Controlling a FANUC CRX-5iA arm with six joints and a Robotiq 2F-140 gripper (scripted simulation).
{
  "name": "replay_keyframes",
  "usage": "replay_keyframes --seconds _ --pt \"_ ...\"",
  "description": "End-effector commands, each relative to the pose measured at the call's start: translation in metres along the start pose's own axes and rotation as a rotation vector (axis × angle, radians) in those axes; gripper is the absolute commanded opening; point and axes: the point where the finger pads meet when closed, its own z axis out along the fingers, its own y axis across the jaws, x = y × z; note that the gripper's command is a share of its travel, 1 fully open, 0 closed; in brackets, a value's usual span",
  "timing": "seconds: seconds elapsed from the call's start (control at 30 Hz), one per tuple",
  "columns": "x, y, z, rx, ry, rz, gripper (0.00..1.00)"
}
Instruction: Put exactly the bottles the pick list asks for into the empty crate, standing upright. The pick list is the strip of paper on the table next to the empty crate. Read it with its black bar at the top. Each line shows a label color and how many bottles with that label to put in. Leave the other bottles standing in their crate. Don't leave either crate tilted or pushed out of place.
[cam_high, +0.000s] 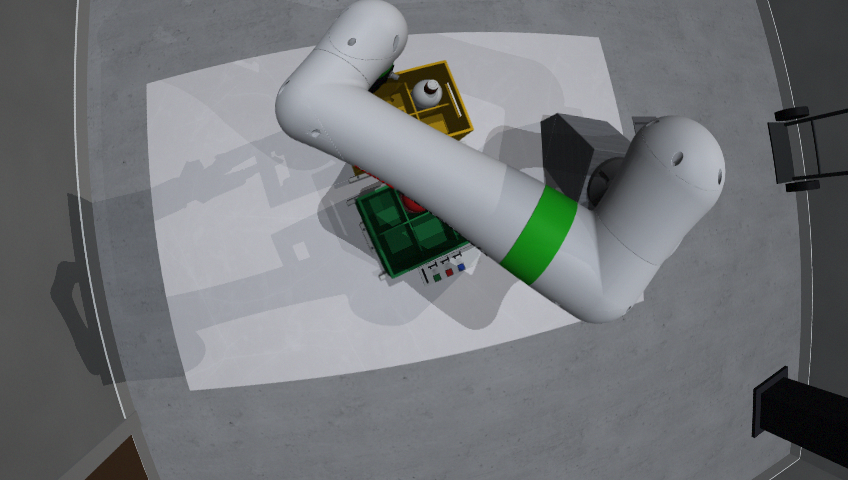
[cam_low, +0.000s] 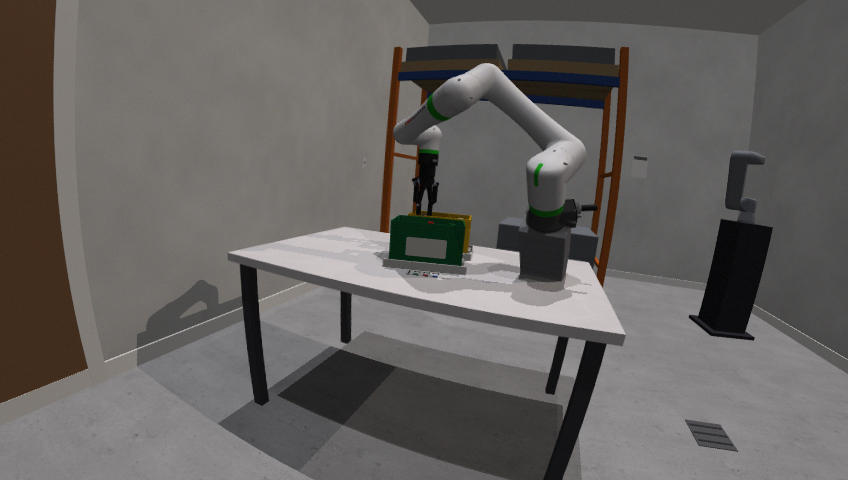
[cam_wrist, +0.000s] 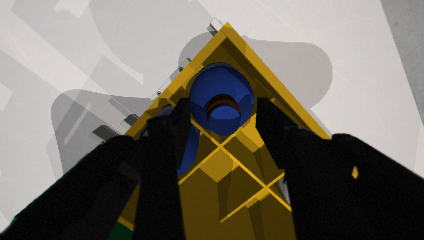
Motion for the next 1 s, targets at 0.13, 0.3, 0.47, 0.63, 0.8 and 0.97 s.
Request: replay_keyframes --seconds 0.13,0.3,0.47,0.63,0.8,0.97 --pt "0.0006 0.0001 0.0074 0.000 0.002 0.000 0.44" --pt "0.0005 0.0001 0.0094 0.000 0.002 0.000 0.44" --pt "0.0006 0.0001 0.0094 0.000 0.002 0.000 0.44" --pt "0.0005 0.0001 0.0072 0.000 0.002 0.000 0.10" --pt "0.0006 0.0001 0.0072 0.000 0.002 0.000 0.10" --pt "0.0005 0.0001 0.0072 0.000 0.002 0.000 0.10"
